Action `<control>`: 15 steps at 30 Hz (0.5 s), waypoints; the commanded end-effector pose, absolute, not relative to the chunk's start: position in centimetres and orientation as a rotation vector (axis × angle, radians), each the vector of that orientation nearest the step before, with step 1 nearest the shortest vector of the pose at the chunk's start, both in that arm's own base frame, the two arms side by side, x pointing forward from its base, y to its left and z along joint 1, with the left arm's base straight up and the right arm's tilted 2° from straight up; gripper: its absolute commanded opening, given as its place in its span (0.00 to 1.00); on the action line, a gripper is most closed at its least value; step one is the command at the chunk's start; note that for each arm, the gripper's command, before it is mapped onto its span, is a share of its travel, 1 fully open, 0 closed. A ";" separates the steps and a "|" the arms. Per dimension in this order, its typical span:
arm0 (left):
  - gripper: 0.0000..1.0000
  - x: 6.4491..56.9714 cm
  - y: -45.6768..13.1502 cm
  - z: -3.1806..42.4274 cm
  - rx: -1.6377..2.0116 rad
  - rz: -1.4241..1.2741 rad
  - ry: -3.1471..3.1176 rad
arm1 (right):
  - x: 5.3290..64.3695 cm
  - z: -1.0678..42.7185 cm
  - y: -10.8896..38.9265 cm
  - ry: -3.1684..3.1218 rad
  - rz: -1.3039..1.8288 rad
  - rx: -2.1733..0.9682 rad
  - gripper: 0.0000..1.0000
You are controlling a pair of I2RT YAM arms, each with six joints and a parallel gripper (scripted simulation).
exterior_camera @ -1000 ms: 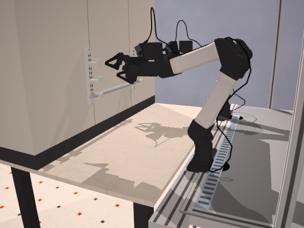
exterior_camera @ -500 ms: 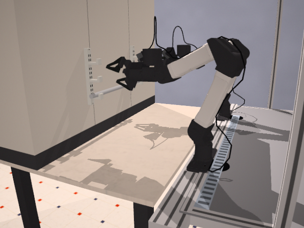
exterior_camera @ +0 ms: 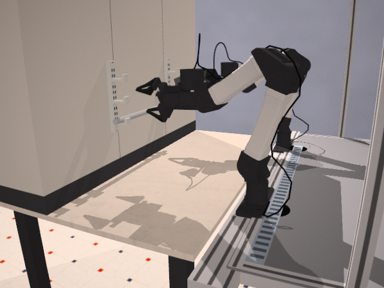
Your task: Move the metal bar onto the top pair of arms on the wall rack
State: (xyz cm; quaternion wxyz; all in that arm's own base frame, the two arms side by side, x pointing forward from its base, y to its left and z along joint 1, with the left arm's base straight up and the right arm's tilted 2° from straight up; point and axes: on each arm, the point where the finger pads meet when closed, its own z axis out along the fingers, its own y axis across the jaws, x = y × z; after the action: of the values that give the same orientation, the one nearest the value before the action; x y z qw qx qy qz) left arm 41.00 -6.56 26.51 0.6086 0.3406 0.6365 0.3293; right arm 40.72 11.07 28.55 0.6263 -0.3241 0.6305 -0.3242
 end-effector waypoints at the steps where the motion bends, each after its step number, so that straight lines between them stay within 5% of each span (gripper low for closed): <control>1: 1.00 41.2 -7.1 26.5 0.812 0.817 1.425 | 40.7 27.3 11.4 1.434 -0.808 -0.784 1.00; 15: 1.00 41.6 -8.1 24.5 0.935 0.941 1.371 | 41.2 25.4 13.2 1.383 -0.930 -0.902 1.00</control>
State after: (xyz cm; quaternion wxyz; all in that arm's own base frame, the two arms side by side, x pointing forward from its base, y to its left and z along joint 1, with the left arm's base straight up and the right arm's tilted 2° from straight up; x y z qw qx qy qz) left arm 41.61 -7.82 24.04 0.5742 0.3988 0.6038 0.3830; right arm 41.30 13.14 26.24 0.5942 -0.3792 0.5998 -0.3787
